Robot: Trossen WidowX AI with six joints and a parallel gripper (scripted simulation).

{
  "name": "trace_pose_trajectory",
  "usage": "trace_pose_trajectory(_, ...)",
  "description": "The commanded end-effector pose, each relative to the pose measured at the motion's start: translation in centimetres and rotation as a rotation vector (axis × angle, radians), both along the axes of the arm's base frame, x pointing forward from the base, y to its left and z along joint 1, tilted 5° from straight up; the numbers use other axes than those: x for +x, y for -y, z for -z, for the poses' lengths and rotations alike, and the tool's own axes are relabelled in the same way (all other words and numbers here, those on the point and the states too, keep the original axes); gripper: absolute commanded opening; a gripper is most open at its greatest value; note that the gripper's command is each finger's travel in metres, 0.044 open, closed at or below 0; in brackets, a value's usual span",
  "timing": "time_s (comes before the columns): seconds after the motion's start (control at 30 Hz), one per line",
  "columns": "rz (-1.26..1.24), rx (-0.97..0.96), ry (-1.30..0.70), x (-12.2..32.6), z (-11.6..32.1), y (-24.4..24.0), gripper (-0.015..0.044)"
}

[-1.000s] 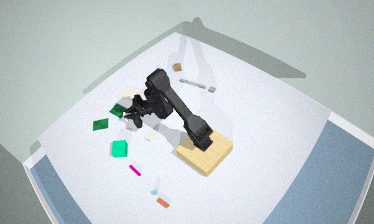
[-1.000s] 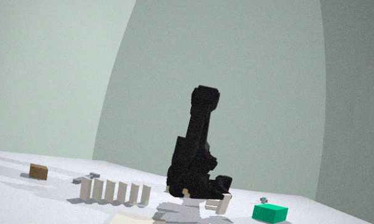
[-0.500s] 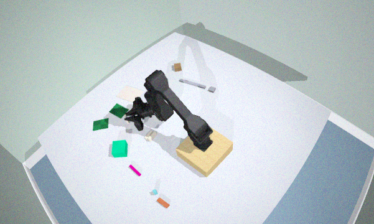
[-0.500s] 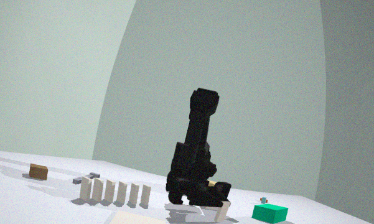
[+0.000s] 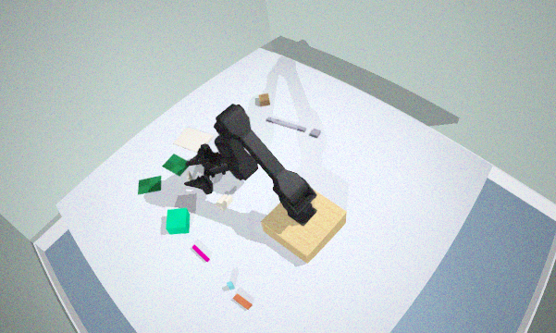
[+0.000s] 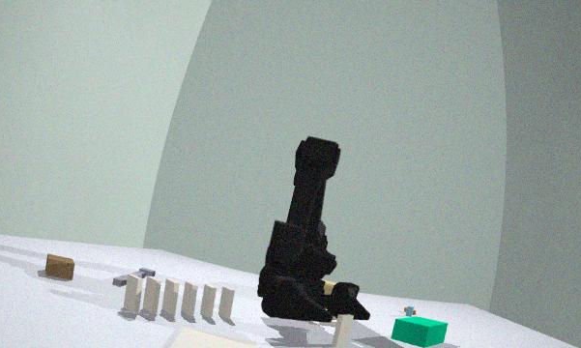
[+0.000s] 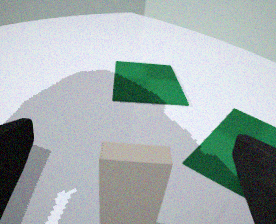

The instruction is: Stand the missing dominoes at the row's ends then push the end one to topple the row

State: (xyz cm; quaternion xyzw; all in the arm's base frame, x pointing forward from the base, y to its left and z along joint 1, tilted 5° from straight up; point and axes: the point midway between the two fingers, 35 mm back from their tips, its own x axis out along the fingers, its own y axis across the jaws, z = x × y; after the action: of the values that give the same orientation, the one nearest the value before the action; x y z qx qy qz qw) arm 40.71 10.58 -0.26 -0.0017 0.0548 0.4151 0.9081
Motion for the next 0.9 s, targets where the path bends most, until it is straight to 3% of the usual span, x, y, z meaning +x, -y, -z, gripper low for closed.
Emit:
trace_pose_trajectory(0.0, 0.002, -0.003, 0.007, 0.2, -0.7, 0.1, 0.0440)
trace_pose_trajectory(0.17, 0.000, 0.000, 0.001, 0.1, -4.8, 0.4, 0.0440)
trace_pose_trajectory(0.43, 0.007, -0.027, -0.028, 1.6, -4.6, -0.2, 0.0440)
trace_pose_trajectory(0.7, 0.050, -0.221, -0.238, 7.8, -3.1, -3.0, 0.0440)
trace_pose_trajectory(0.87, 0.081, -0.401, -0.435, 9.3, -2.4, -3.2, 0.0440)
